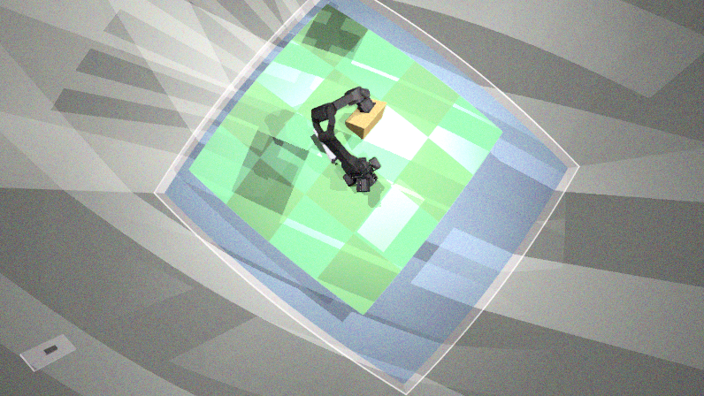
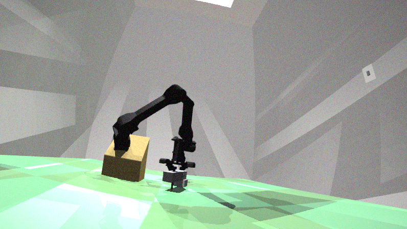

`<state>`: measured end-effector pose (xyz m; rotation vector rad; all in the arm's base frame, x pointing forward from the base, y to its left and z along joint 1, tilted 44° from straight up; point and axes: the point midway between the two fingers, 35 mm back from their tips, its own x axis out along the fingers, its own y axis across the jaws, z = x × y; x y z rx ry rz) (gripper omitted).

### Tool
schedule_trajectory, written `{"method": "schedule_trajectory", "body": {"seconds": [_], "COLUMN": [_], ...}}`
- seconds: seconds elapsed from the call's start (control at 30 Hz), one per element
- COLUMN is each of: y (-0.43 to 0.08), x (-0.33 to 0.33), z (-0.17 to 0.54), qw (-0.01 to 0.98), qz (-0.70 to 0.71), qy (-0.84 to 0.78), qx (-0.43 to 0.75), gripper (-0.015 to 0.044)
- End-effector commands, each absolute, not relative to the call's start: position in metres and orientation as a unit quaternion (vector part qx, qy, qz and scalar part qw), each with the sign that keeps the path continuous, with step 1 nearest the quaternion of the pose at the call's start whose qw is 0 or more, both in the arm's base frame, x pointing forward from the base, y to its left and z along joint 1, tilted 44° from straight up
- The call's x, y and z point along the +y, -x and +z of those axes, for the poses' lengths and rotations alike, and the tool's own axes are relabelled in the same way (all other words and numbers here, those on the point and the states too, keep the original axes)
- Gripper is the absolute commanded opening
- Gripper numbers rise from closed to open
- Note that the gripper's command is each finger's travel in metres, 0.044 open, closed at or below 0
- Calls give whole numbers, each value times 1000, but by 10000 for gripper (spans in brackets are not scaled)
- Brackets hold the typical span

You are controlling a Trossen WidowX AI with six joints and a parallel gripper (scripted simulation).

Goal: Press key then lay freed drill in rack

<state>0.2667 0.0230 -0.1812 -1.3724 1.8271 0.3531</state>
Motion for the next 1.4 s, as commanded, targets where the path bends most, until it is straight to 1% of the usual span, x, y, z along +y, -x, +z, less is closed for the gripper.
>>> {"method": "schedule_trajectory", "body": {"seconds": [0.0, 0.2, 0.83, 0.97, 1.07, 1.23, 1.37], "y": [-267, -267, -274, -274, -281, -305, -334], "x": [23, 23, 78, 71, 67, 54, 46], "z": [-180, -180, -124, -128, -128, -122, -108], "qw": [402, 402, 400, 403, 429, 506, 577], "qz": [138, 138, 138, 143, 173, 248, 328], "qy": [545, 545, 544, 538, 496, 399, 351], "qx": [722, 722, 725, 727, 735, 723, 661], "gripper": [289, 440, 440, 440, 440, 440, 440]}}
